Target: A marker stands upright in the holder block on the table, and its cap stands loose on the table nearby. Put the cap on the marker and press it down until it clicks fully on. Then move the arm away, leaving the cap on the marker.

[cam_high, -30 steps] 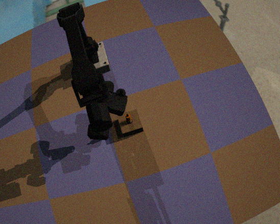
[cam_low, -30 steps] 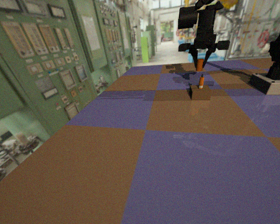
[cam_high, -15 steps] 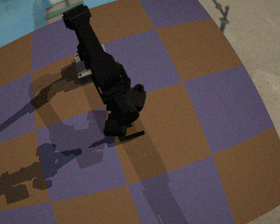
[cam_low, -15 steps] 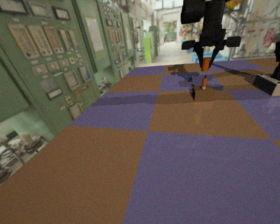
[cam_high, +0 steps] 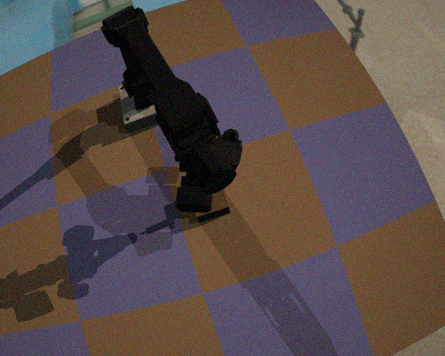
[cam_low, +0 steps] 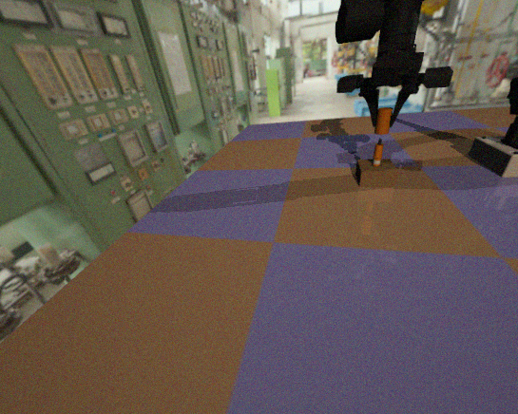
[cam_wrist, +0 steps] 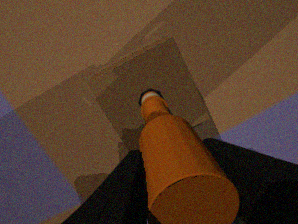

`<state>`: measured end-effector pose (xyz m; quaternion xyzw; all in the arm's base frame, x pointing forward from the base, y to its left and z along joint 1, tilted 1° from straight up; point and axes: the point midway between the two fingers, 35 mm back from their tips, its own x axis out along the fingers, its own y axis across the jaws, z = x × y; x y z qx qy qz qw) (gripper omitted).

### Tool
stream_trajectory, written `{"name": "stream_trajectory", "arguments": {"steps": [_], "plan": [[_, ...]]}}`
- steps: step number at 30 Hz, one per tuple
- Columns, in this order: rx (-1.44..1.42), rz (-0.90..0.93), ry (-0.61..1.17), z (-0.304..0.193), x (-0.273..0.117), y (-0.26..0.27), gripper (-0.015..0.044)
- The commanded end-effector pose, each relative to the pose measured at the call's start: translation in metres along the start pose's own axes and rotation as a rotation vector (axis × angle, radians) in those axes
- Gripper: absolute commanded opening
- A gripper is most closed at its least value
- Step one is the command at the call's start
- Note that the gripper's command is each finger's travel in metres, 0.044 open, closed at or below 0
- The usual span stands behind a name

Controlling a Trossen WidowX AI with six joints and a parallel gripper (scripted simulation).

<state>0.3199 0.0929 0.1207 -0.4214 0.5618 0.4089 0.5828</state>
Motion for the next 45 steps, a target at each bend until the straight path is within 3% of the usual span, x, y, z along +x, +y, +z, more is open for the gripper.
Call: {"name": "stream_trajectory", "arguments": {"steps": [1, 30, 43, 45], "plan": [[0.004, 0.001, 0.002, 0.0, 0.005, 0.0, 0.0], [0.004, 0.001, 0.002, 0.0, 0.052, 0.0, 0.0], [0.004, 0.001, 0.002, 0.0, 0.053, 0.0, 0.0], [0.0, 0.003, 0.001, 0.0, 0.053, 0.001, 0.0052]]}}
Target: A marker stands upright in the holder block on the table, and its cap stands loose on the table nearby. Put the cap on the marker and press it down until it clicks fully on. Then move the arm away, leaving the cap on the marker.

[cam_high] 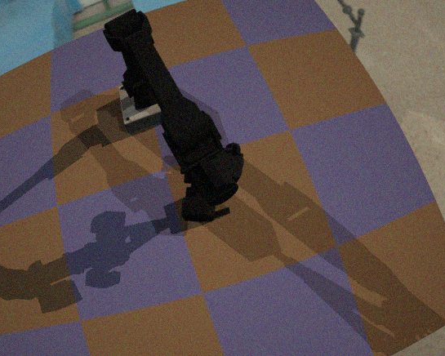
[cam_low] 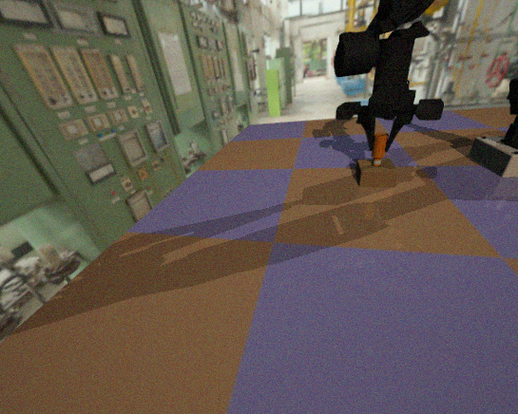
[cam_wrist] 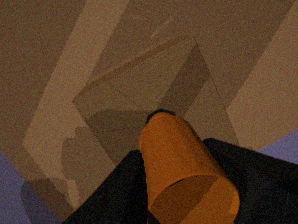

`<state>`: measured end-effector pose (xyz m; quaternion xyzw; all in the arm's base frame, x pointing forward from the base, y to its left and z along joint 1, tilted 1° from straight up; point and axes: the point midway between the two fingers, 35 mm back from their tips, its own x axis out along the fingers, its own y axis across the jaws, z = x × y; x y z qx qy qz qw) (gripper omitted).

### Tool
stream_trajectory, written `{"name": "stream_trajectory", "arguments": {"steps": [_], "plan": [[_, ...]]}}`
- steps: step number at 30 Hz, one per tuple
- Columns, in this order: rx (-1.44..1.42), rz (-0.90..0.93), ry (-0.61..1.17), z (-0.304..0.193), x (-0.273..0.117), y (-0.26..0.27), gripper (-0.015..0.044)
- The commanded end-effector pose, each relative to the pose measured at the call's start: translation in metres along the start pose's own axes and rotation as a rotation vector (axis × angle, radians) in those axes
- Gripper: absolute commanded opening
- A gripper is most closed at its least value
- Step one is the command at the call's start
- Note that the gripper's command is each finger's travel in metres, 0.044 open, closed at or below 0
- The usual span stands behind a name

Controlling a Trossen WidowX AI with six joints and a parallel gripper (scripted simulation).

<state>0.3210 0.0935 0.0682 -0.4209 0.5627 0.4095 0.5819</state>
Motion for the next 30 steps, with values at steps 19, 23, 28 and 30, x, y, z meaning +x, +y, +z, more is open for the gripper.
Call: {"name": "stream_trajectory", "arguments": {"steps": [19, 23, 28, 30], "plan": [[0.0, 0.0, 0.0, 0.001, -0.022, -0.002, 0.044], [0.0, 0.0, 0.0, 0.0, -0.073, 0.0, 0.044], [0.015, 0.0, 0.0, 0.0, -0.075, 0.0, 0.0414], [0.135, 0.0, 0.0, 0.0, -0.074, 0.0, 0.0361]]}}
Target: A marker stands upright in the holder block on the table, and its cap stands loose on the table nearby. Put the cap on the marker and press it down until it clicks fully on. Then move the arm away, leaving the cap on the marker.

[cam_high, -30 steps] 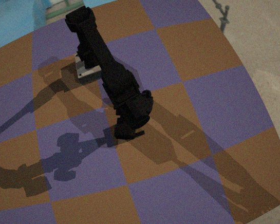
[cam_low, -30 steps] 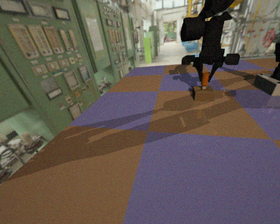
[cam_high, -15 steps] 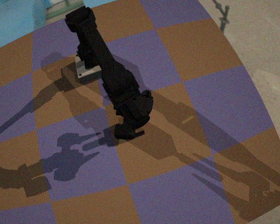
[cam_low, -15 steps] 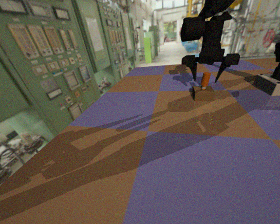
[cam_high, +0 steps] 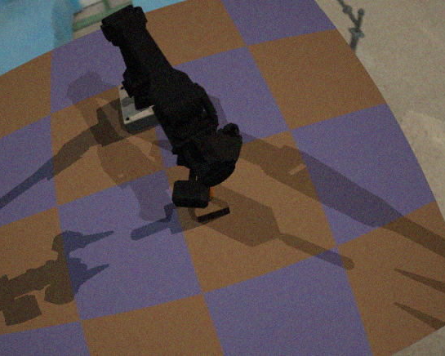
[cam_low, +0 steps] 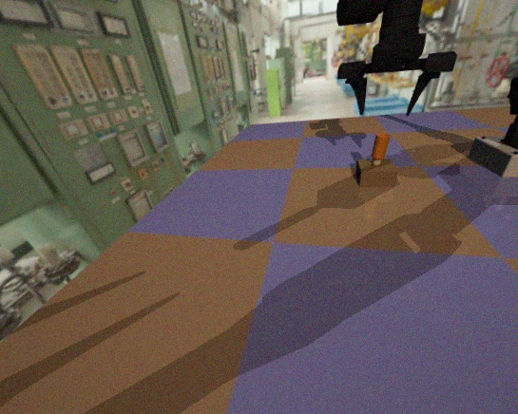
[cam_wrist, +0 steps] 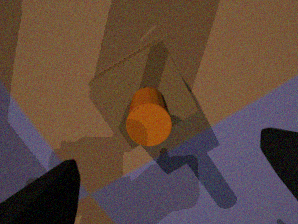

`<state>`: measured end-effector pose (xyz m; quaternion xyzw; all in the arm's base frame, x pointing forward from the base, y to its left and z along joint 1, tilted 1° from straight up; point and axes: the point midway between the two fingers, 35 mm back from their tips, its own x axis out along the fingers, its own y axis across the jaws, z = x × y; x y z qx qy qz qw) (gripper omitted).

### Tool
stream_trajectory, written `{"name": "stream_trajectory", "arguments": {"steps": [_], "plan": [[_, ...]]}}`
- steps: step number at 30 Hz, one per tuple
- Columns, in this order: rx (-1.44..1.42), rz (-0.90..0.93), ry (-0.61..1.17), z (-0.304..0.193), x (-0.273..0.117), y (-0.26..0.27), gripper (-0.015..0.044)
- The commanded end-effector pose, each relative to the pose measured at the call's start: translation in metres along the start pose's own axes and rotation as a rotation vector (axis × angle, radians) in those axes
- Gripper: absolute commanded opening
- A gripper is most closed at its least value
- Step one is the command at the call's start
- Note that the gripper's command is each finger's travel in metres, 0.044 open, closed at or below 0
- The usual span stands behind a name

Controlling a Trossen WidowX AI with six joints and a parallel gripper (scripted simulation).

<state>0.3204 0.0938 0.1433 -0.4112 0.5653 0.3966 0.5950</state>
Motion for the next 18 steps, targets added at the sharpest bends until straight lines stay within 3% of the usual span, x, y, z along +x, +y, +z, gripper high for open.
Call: {"name": "stream_trajectory", "arguments": {"steps": [1, 10, 14, 18], "plan": [[0.191, 0.011, 0.01, -0.001, 0.0019, 0.0023, 0.0335], [1.042, 0.005, 0.015, -0.0012, 0.0089, 0.0051, 0.0099], [1.177, 0.003, 0.015, -0.0012, 0.01, 0.0055, 0.0], [1.177, 0.003, 0.015, -0.0012, 0.01, 0.0055, 0.0]]}}
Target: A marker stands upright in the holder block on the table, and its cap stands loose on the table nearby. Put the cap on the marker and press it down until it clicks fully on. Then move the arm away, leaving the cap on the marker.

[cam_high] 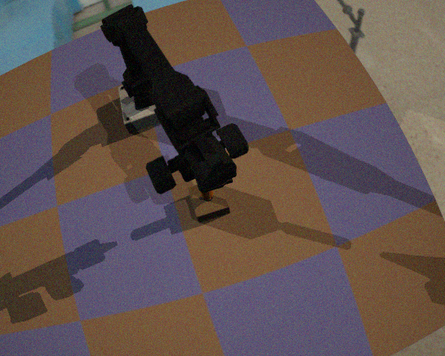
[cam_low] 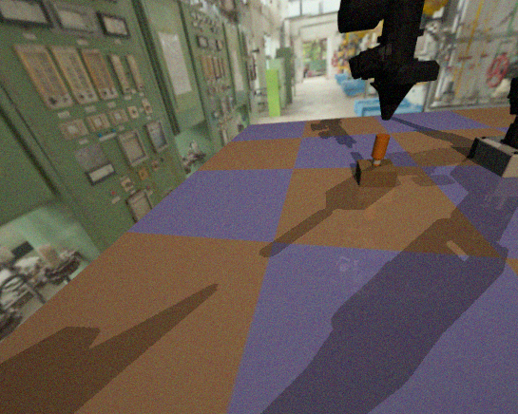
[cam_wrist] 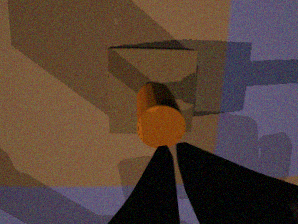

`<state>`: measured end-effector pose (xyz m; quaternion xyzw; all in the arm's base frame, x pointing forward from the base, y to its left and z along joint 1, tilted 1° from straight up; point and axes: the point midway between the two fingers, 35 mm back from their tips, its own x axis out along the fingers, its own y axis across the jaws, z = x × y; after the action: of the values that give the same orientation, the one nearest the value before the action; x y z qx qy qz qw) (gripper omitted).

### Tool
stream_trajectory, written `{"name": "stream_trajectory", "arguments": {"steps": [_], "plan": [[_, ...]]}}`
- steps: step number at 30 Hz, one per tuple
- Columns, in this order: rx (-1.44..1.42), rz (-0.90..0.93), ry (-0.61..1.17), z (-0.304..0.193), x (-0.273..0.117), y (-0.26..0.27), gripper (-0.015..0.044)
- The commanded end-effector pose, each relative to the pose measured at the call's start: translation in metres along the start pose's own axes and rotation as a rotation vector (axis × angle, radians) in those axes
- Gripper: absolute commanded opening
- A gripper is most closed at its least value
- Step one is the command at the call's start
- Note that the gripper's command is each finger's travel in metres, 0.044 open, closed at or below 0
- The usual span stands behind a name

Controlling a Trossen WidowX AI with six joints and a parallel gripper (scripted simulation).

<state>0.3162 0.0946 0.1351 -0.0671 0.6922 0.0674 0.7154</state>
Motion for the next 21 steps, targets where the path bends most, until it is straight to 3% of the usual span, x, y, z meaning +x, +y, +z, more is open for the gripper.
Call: {"name": "stream_trajectory", "arguments": {"steps": [1, 21], "plan": [[0.152, -0.002, 0.0, -0.001, 0.002, 0.0, 0.0], [0.152, -0.002, 0.0, -0.001, 0.021, 0.0, 0.0]]}}
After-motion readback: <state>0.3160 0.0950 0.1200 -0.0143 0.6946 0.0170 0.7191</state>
